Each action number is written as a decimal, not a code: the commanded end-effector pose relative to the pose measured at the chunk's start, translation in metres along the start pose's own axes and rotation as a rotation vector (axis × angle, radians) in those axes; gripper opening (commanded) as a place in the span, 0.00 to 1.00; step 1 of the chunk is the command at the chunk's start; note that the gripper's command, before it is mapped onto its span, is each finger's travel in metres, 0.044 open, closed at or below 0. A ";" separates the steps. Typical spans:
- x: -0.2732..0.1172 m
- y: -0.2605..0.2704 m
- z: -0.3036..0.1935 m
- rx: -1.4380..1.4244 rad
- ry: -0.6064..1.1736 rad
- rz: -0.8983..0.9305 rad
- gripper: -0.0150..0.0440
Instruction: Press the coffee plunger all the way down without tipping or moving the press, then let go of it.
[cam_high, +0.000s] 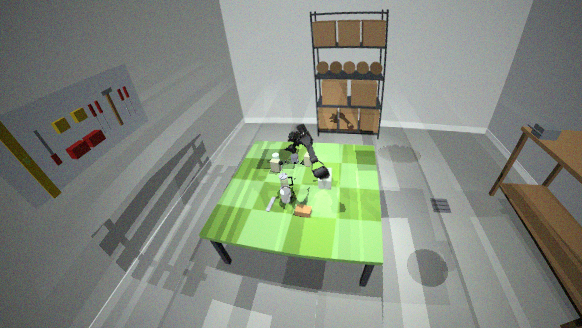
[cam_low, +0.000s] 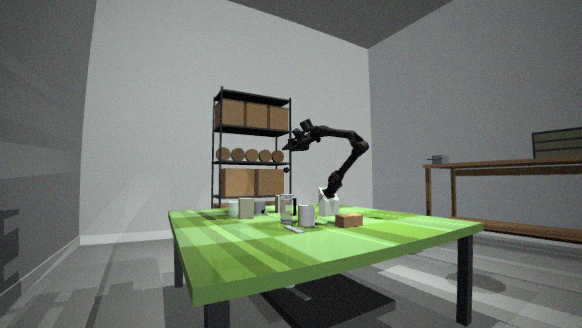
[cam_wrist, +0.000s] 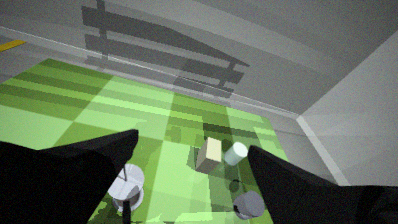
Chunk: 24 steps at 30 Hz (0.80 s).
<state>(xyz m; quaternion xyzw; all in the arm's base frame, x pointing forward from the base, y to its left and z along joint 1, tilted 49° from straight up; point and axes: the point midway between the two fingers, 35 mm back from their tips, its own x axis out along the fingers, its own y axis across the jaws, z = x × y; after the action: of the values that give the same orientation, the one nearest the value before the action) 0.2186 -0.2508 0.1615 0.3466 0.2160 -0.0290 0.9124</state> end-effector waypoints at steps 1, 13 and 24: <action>0.013 0.047 -0.009 0.024 0.013 0.206 1.00; 0.039 0.074 -0.056 0.042 0.021 0.297 1.00; 0.049 0.077 -0.066 0.042 0.023 0.295 1.00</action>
<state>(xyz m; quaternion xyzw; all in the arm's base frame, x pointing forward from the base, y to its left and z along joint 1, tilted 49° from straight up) 0.2517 -0.1474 0.1479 0.3895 0.1694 0.1060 0.8991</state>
